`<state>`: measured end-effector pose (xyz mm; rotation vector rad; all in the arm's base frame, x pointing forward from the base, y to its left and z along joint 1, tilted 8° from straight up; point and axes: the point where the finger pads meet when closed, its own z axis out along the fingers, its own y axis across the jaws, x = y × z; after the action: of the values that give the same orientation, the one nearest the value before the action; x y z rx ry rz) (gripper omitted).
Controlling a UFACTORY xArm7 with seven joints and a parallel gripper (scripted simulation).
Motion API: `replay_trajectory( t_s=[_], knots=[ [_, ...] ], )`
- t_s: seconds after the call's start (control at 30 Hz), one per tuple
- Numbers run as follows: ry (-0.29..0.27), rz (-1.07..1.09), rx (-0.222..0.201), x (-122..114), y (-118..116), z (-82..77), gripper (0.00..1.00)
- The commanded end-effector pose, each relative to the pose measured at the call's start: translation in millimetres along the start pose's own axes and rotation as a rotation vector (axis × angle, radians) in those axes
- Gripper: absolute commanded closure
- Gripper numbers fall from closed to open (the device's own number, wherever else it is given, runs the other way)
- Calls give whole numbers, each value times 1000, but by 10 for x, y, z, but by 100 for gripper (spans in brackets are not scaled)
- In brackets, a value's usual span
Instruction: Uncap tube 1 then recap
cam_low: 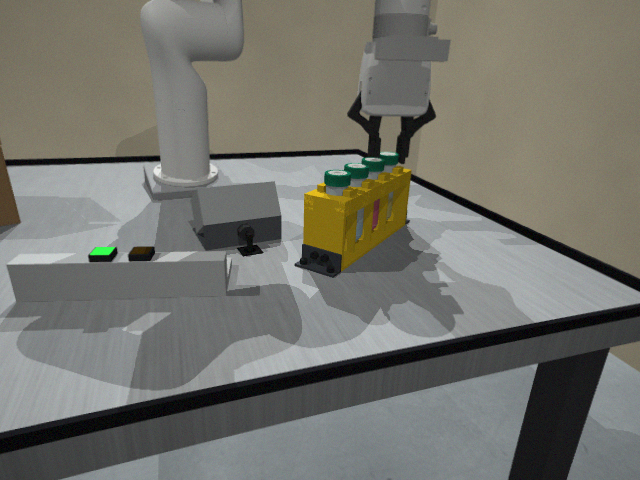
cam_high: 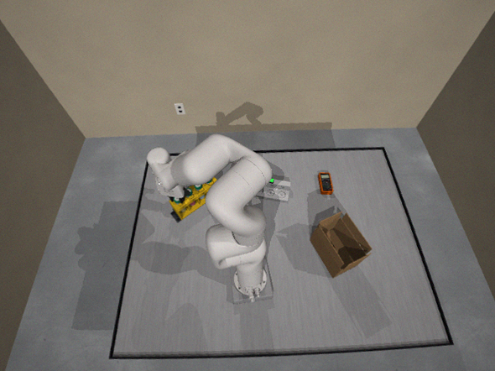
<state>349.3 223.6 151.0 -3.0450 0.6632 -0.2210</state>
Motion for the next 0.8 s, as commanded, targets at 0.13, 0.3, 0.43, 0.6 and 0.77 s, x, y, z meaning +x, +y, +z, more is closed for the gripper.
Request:
replay_trajectory(
  t_s=[0.13,0.3,0.43,0.6,0.77],
  knots=[
    [1,-1,3,5,-10,-11,100],
    [1,149,3,5,-10,-10,100],
    [1,349,3,5,-10,-9,100],
    [0,499,3,5,-10,-8,100],
    [0,749,3,5,-10,-6,100]
  ],
)
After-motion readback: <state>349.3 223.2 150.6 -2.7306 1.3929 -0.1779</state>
